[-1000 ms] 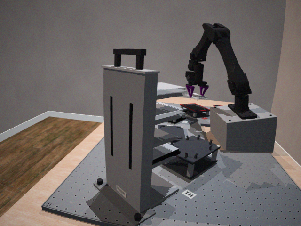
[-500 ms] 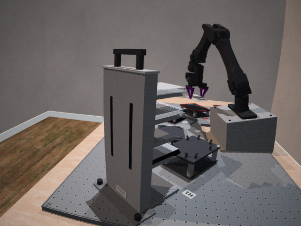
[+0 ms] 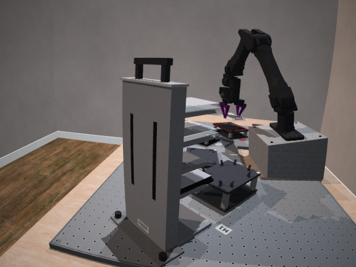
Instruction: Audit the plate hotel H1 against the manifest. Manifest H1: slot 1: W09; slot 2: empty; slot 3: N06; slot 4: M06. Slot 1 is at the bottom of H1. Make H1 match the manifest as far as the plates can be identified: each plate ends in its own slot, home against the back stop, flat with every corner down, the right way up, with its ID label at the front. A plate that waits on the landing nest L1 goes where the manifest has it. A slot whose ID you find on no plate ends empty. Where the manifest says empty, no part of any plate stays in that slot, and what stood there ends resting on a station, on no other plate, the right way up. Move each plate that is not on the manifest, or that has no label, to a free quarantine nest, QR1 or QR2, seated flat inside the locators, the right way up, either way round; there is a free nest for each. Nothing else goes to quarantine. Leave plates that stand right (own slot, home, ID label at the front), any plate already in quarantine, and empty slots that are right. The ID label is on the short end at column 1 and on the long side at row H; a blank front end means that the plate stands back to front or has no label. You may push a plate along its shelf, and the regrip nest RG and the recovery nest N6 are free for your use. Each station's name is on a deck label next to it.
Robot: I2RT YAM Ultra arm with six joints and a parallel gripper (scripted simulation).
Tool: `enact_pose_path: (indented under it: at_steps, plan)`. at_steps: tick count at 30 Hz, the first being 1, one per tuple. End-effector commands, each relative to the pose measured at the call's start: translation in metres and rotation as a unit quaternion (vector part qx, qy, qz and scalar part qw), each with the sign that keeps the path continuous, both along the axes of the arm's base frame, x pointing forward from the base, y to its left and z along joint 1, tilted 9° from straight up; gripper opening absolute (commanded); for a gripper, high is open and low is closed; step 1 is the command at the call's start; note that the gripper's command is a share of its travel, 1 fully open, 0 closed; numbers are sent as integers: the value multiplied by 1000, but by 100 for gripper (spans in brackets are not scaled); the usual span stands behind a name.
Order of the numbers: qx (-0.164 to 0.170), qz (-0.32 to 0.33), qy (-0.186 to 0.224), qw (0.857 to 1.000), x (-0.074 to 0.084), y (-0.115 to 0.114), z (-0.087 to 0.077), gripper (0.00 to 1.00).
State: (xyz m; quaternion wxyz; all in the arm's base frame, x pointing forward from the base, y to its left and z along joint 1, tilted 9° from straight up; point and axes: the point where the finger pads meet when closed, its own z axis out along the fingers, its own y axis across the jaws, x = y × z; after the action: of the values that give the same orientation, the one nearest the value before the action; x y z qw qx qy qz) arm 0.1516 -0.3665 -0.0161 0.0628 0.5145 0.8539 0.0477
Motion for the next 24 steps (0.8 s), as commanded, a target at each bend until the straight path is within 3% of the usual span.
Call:
enact_pose_path:
  at_steps: [1,24]
  plan:
    - [-9,-2,-3,1000,1,-4,3,86]
    - [-9,-2,-3,1000,3,-4,-11,86]
